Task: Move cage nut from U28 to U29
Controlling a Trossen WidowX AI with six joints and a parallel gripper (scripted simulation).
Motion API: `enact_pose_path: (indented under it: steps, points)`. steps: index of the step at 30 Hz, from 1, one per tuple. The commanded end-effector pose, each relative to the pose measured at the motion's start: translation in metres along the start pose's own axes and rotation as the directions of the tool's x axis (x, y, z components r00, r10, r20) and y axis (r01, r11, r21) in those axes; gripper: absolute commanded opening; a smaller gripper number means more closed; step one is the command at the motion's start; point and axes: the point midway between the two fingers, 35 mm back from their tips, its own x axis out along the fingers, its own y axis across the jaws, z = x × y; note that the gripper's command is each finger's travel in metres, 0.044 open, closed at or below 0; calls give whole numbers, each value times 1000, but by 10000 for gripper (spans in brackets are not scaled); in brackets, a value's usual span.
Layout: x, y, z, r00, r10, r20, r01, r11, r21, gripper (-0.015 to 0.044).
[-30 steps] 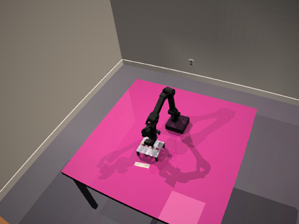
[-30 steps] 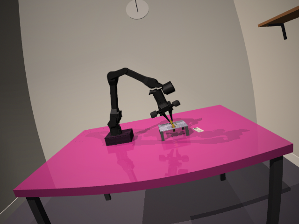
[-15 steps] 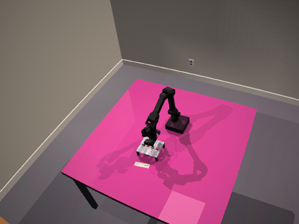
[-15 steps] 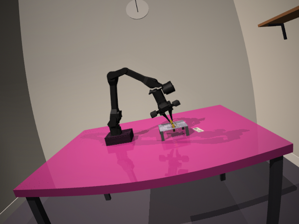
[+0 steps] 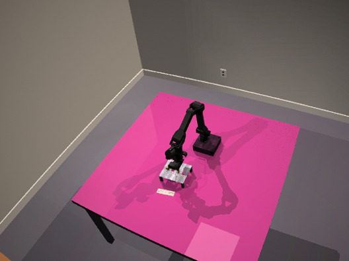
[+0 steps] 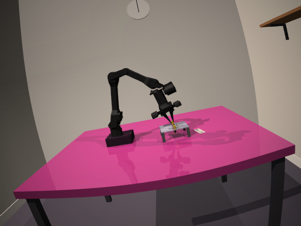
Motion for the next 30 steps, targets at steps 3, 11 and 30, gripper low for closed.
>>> enact_pose_path:
  steps: [3, 11, 30]
  points:
    - [-1, 0, 0, 1000, 0, 2, 0, 1000, 4, 38]
    - [-1, 0, 0, 1000, -2, 2, 2, 1000, 4, 38]
    - [-2, 1, 0, 1000, -15, 2, 15, 1000, 4, 38]
